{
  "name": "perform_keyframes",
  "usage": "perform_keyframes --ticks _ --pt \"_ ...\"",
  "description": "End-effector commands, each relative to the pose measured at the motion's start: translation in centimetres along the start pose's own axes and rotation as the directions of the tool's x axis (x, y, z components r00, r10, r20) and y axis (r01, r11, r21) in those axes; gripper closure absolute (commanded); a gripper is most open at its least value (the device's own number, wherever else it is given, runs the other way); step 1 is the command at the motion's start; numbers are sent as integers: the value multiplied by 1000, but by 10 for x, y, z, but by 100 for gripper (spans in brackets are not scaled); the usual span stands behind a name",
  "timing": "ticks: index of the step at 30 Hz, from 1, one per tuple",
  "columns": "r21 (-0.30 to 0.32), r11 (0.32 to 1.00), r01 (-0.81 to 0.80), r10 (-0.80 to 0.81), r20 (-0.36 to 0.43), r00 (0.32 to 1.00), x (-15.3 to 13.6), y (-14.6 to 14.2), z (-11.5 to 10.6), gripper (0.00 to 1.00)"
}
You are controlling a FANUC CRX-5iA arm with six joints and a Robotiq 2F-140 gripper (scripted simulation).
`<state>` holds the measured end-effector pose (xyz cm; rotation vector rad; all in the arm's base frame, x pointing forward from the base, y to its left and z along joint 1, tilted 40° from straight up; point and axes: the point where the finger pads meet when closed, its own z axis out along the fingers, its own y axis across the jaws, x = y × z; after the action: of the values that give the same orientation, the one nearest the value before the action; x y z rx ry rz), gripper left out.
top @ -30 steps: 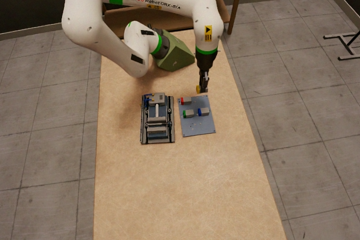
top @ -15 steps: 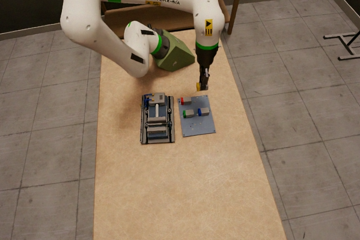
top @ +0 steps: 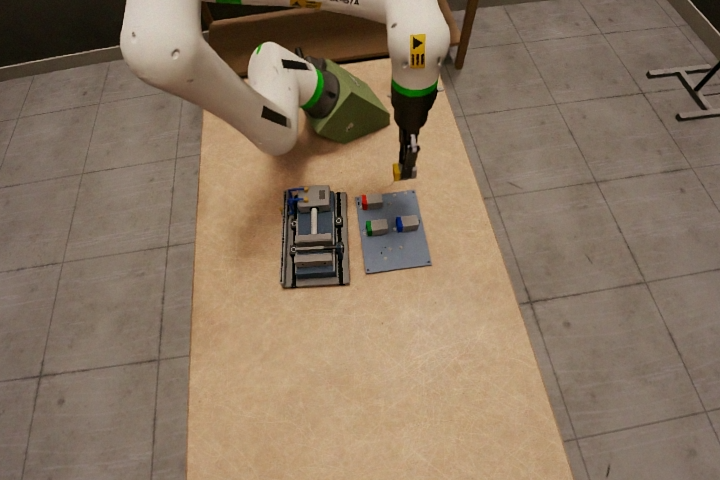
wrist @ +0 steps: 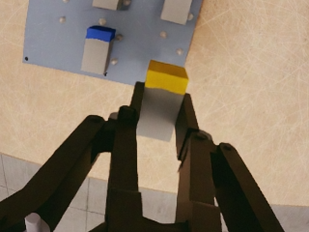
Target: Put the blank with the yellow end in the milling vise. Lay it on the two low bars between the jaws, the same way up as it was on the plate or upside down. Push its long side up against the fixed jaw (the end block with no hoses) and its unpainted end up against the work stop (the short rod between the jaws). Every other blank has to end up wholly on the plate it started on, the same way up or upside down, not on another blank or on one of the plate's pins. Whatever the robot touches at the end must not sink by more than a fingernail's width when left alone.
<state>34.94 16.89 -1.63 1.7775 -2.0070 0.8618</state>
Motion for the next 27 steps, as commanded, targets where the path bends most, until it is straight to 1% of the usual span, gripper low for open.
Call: perform_keyframes --ticks 1,27 --pt "1 1000 0 0 1 1000 0 0 1 90" --pt "1 1000 0 0 1 1000 -1 0 8 90"
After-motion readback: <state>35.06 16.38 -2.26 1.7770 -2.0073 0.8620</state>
